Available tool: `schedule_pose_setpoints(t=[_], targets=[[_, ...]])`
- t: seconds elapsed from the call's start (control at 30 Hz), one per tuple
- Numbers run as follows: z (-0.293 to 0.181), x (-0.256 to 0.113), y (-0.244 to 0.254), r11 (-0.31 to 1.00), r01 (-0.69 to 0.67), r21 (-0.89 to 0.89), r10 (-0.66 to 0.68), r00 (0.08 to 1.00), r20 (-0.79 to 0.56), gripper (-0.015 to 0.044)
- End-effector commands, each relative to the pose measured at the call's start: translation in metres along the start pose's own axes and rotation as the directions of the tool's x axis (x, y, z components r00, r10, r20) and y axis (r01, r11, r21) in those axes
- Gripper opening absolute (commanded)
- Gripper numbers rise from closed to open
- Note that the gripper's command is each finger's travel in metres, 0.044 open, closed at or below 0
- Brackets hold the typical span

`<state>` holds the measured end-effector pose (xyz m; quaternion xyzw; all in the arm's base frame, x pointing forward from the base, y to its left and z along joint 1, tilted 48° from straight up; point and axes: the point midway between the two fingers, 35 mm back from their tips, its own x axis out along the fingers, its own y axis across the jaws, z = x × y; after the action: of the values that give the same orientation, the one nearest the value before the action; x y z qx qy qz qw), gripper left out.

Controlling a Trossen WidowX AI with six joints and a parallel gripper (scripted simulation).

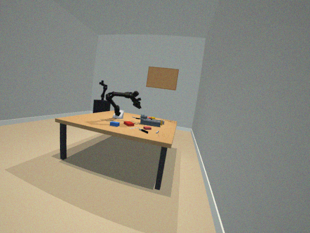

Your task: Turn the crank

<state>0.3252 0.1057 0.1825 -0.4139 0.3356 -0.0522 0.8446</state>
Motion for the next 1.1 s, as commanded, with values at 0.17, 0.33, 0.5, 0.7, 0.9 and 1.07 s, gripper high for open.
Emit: schedule_pose_setpoints(t=[0.17, 0.33, 0.5, 0.7, 0.9, 1.07], targets=[[-0.020, 0.021, 0.002, 1.000, -0.015, -0.013, 0.015, 1.000, -0.002, 0.0440], [-0.035, 0.036, 0.002, 1.000, -0.017, -0.013, 0.017, 1.000, -0.002, 0.0440], [-0.050, 0.050, 0.001, 1.000, -0.015, -0.014, 0.015, 1.000, 0.000, 0.0440], [-0.069, 0.065, 0.000, 1.000, -0.009, -0.017, 0.009, 1.000, 0.004, 0.0440], [-0.074, 0.069, 0.000, 1.000, -0.006, -0.018, 0.007, 1.000, 0.006, 0.0440], [-0.079, 0.075, 0.000, 1.000, -0.007, -0.018, 0.008, 1.000, 0.005, 0.0440]])
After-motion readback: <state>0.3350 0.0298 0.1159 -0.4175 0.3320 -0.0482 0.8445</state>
